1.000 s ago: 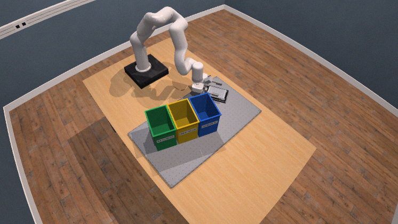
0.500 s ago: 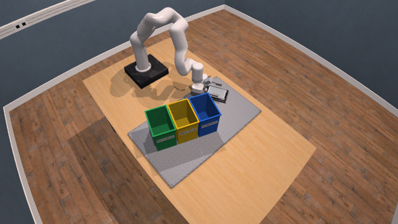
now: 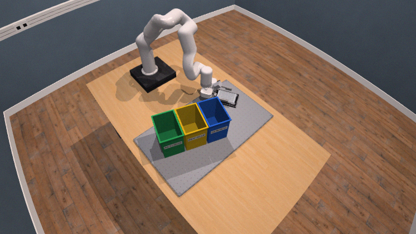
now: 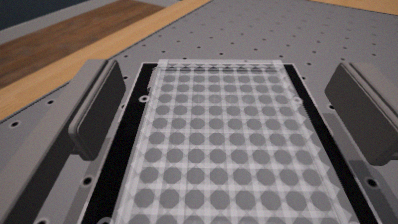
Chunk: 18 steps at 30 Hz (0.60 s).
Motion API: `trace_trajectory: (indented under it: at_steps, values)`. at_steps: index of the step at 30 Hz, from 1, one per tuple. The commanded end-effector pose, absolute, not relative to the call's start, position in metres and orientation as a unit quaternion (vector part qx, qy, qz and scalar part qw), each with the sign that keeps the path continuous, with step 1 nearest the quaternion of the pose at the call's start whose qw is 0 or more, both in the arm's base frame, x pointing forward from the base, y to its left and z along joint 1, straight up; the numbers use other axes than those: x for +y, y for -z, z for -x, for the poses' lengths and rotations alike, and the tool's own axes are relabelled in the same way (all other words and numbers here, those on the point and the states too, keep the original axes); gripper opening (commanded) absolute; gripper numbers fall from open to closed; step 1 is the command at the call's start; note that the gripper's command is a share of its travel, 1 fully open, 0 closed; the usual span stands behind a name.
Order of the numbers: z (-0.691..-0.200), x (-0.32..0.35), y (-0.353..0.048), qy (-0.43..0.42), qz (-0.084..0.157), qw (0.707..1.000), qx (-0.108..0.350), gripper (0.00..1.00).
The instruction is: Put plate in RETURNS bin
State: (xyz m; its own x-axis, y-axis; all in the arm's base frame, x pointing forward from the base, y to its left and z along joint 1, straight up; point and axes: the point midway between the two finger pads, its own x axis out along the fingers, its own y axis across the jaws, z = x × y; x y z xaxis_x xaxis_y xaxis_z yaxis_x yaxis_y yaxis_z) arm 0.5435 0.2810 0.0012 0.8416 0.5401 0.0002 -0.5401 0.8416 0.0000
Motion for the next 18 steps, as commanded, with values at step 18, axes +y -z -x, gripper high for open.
trace_trajectory:
  at_steps: [18]
  values:
    - [-0.545,0.282,0.009,-0.281,0.002,0.960,-0.003,0.37]
